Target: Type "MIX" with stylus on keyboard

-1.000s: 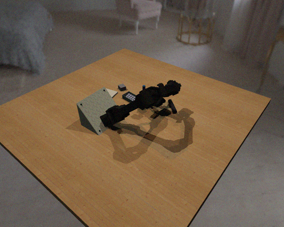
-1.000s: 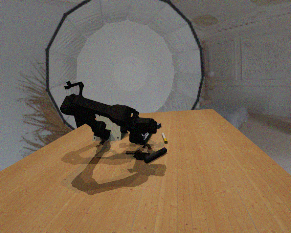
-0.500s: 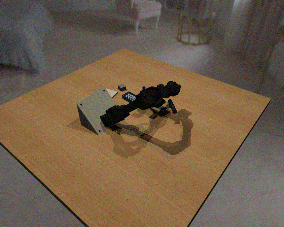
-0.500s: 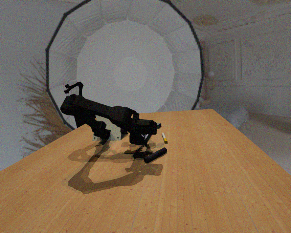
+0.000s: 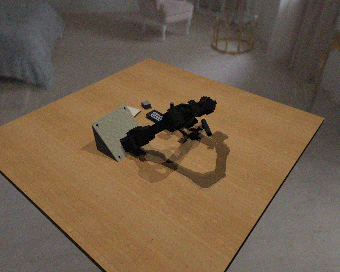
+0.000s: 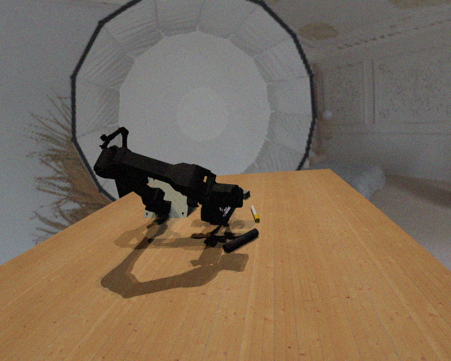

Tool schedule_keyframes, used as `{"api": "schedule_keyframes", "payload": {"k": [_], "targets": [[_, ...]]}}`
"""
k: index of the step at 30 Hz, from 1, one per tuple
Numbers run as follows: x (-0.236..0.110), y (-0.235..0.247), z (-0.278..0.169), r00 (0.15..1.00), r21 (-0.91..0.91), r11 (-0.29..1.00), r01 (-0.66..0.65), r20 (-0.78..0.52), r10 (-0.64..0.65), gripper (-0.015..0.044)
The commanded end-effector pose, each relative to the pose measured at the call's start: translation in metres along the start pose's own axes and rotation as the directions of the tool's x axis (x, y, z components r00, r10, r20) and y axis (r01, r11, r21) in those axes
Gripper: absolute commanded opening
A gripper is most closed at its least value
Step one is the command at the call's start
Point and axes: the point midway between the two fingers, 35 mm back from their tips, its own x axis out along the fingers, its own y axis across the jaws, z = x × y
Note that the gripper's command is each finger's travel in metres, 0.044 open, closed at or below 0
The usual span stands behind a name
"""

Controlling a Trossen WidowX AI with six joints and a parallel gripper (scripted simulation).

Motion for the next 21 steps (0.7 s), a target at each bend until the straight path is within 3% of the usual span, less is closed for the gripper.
{"api": "schedule_keyframes", "payload": {"k": [1, 21], "targets": [[-0.007, 0.001, -0.012, 1.0, 0.001, 1.0, -0.002, -0.002, 0.002, 0.0081], [-0.015, 0.0, -0.027, 1.0, -0.001, 1.0, 0.003, -0.002, -0.003, 0.0065]]}}
